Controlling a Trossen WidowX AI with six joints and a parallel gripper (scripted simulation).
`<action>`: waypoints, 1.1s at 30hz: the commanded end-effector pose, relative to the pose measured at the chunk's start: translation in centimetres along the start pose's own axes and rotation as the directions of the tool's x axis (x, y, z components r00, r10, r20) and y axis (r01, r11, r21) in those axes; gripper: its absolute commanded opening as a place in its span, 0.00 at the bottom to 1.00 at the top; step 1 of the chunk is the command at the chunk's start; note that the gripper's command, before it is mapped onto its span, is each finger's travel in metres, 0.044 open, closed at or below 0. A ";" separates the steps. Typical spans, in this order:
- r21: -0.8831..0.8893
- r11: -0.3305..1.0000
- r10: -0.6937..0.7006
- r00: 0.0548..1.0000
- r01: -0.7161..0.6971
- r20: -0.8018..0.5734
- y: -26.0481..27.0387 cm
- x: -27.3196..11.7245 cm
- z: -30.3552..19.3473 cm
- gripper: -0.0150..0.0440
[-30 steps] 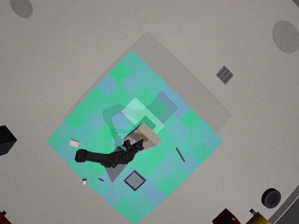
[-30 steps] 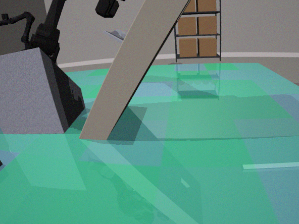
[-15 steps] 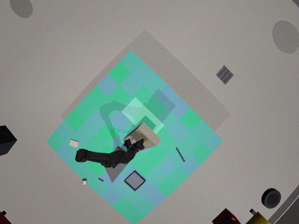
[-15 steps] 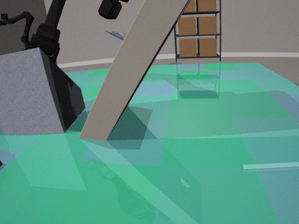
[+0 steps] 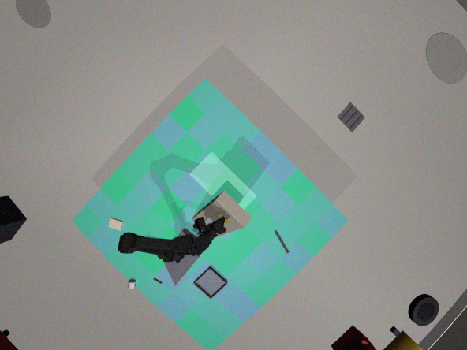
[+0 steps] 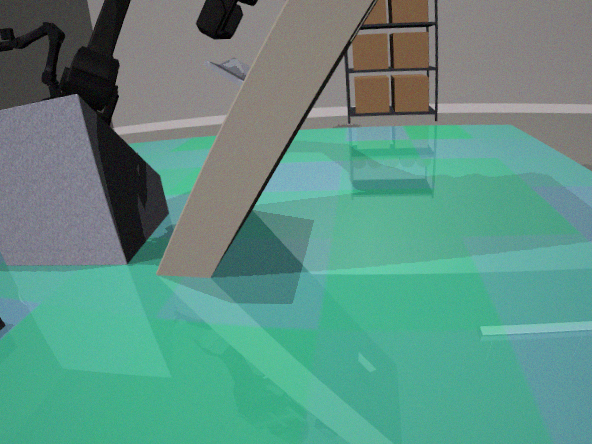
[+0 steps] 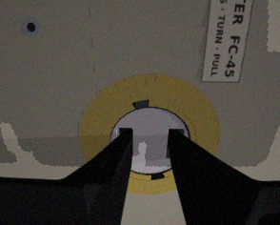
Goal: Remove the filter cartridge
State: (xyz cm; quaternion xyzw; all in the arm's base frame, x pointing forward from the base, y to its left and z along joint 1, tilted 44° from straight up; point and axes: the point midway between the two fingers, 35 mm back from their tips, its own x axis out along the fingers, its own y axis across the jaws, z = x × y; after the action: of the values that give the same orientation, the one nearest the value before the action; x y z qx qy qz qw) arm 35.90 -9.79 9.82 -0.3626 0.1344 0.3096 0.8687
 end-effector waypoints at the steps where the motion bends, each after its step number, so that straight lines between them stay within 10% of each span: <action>1: -0.005 1.000 0.005 1.000 -0.005 -0.007 0.1 0.5 0.1 0.44; 18: 0.007 1.000 0.000 1.000 0.000 0.000 0.0 0.1 0.0 0.25; 33: 0.483 0.875 0.005 1.000 -0.001 -0.007 0.1 0.6 0.1 0.25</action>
State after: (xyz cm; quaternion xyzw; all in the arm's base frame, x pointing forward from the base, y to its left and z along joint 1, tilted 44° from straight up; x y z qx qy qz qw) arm 35.88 -9.72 9.73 -0.1710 0.1960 0.2751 0.9256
